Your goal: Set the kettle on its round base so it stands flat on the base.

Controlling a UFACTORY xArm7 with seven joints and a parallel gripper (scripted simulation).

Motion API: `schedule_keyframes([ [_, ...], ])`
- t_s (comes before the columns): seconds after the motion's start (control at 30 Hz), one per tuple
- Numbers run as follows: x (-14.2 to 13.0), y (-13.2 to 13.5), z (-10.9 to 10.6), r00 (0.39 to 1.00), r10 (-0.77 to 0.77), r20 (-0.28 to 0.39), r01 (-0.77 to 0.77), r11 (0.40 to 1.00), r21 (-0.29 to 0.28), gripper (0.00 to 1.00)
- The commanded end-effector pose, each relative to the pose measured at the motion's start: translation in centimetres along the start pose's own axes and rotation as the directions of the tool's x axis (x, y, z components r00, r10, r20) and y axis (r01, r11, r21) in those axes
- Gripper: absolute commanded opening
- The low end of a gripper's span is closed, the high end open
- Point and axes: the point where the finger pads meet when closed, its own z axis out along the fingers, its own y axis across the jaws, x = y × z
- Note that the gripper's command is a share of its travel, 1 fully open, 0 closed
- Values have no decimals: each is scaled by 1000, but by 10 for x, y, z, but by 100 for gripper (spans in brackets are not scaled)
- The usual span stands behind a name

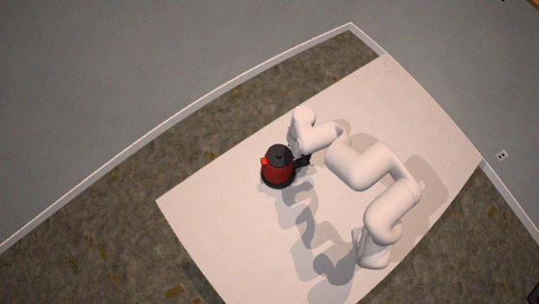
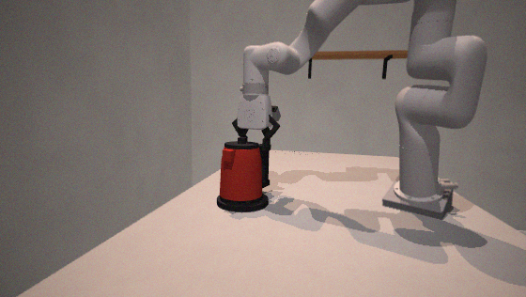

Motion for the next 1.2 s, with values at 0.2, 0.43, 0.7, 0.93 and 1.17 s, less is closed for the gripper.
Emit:
schedule_keyframes([
  [0.2, 0, -1, -13, 1000, 0, 2, 0, 1000, 4, 81],
  [0.43, 0, -1, -46, 1000, 0, 2, 0, 1000, 4, 81],
  [0.7, 0, -1, -117, 1000, 0, 2, 0, 1000, 4, 81],
  [0.93, 0, -1, -150, 1000, 0, 2, 0, 1000, 4, 81],
  [1.17, 0, -1, -162, 1000, 0, 2, 0, 1000, 4, 81],
])
